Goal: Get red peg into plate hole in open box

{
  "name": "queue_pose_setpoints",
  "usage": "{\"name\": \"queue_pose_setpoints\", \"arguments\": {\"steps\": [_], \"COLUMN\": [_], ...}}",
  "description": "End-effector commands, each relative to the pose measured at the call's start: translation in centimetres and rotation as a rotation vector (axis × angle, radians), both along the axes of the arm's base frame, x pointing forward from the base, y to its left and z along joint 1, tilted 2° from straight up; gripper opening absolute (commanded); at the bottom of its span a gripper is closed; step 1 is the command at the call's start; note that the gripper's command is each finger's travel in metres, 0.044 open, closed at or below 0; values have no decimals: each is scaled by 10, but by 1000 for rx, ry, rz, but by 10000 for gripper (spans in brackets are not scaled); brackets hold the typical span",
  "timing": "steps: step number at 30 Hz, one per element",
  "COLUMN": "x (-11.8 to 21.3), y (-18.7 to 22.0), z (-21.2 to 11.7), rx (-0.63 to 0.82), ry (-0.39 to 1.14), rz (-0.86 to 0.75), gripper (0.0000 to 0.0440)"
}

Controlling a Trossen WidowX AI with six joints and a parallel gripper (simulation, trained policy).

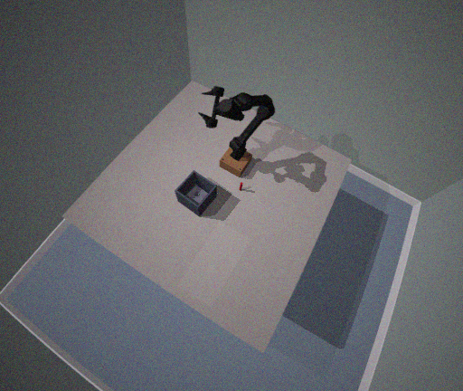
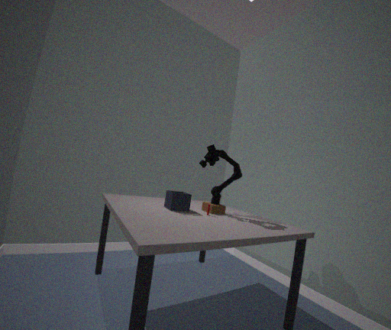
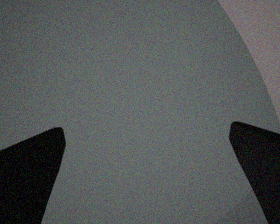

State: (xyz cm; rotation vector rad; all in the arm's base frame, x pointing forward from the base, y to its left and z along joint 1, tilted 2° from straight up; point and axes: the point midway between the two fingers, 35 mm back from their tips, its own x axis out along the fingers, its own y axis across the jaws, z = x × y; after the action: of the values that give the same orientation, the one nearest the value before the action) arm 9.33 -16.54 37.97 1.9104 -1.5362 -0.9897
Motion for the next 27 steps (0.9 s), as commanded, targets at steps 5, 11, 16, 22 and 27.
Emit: {"name": "queue_pose_setpoints", "arguments": {"steps": [5,11,16,22,27], "x": [40,72,96,119,132], "y": [19,43,68,102,132], "z": [-7,-16,-25,-39,-52], "rx": [76,145,201,265,310], "ry": [-59,-73,-58,-7,60], "rz": [229,427,591,784,939], "gripper": [440,440,440,439,438]}}
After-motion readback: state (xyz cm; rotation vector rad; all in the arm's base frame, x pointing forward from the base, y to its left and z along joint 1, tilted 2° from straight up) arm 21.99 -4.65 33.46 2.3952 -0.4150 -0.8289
